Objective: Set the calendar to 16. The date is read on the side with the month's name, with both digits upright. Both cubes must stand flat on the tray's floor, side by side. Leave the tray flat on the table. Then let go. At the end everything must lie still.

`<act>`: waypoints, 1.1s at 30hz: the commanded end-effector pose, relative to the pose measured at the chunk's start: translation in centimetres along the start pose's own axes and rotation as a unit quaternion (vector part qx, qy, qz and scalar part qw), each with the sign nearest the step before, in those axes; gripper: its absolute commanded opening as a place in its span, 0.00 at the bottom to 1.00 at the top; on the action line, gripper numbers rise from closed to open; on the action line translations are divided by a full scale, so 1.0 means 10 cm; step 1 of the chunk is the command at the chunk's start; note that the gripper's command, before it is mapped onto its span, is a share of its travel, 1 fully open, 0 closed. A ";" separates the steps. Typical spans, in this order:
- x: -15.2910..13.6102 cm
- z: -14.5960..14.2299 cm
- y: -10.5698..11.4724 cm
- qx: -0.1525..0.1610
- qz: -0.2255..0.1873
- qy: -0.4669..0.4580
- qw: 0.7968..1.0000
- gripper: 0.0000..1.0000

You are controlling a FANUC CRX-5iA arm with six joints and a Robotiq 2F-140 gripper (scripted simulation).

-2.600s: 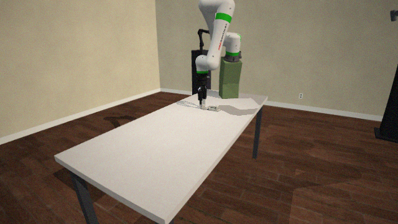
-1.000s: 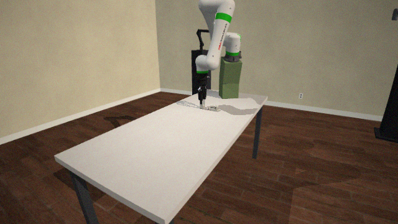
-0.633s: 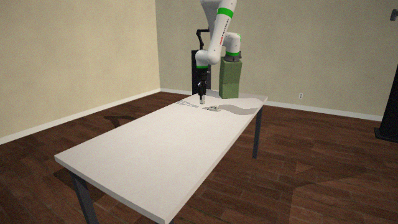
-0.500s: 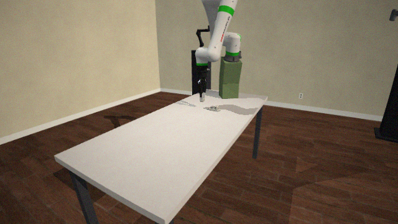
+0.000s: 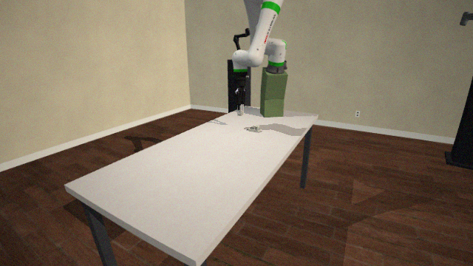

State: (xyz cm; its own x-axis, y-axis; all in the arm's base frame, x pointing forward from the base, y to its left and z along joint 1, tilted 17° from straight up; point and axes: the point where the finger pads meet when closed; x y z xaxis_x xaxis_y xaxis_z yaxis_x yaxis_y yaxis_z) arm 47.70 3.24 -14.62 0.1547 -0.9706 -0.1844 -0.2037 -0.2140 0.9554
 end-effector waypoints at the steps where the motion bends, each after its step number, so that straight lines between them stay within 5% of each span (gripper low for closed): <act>1: -0.01 0.00 0.00 0.000 0.000 0.000 1.000 0.17; 5: -0.55 0.01 0.06 0.000 0.001 -0.002 1.000 0.17; 11: -0.90 0.04 0.10 0.001 -0.001 -0.003 1.000 0.17; 33: -0.92 0.04 0.05 0.000 0.000 -0.004 1.000 0.17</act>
State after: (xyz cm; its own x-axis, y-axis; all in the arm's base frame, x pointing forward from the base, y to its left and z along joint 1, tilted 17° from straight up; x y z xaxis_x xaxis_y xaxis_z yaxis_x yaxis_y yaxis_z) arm 45.73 11.95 -12.40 0.1477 -0.9712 -0.1870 -0.2042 -0.2149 0.9550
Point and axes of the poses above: the point where the finger pads meet when closed, its own y axis back along the fingers, its own z axis across the jaws, x = y × z, and after that the axes turned 3 degrees about -y, right-handed
